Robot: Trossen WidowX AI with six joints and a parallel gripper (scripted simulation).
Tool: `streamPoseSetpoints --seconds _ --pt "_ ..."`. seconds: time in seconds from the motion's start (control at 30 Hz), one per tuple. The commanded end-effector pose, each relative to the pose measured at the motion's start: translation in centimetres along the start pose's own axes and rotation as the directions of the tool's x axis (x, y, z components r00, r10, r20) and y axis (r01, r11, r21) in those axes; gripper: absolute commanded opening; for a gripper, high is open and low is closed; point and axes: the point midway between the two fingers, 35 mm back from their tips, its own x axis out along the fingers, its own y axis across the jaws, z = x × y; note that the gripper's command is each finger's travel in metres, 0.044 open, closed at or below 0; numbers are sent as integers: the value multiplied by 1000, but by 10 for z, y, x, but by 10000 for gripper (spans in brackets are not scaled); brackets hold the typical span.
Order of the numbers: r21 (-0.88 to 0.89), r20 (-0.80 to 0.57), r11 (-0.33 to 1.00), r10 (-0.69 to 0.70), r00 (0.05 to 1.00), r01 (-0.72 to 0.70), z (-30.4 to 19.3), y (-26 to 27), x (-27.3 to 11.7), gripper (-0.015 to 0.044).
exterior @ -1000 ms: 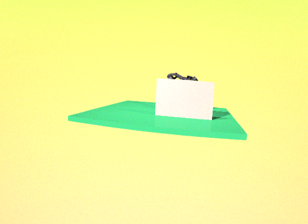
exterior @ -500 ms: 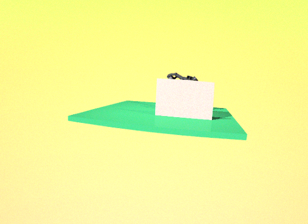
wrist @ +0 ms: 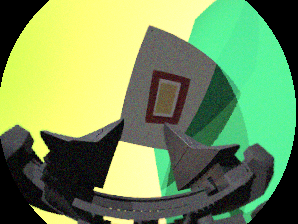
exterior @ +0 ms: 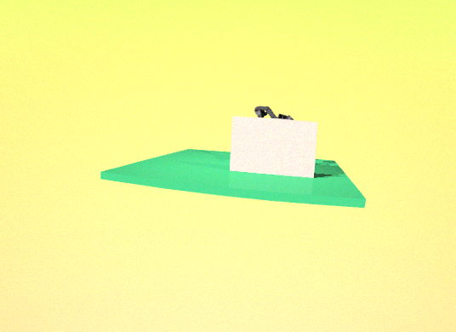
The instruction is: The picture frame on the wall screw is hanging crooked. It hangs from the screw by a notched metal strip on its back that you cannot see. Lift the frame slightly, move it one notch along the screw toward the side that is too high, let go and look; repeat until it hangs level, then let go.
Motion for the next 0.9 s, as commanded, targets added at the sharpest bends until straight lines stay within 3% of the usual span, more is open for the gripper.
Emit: streamPoseSetpoints --seconds 0.0,0.13,0.7,0.87 --pt "11 -8 1000 7 1000 -7 -3 -19 24 260" --pt "26 -20 999 23 1000 -23 -3 -30 40 260" --pt "26 -21 999 24 999 -24 -1 -31 44 260" --pt "25 -22 999 26 999 -25 -6 -28 65 260"
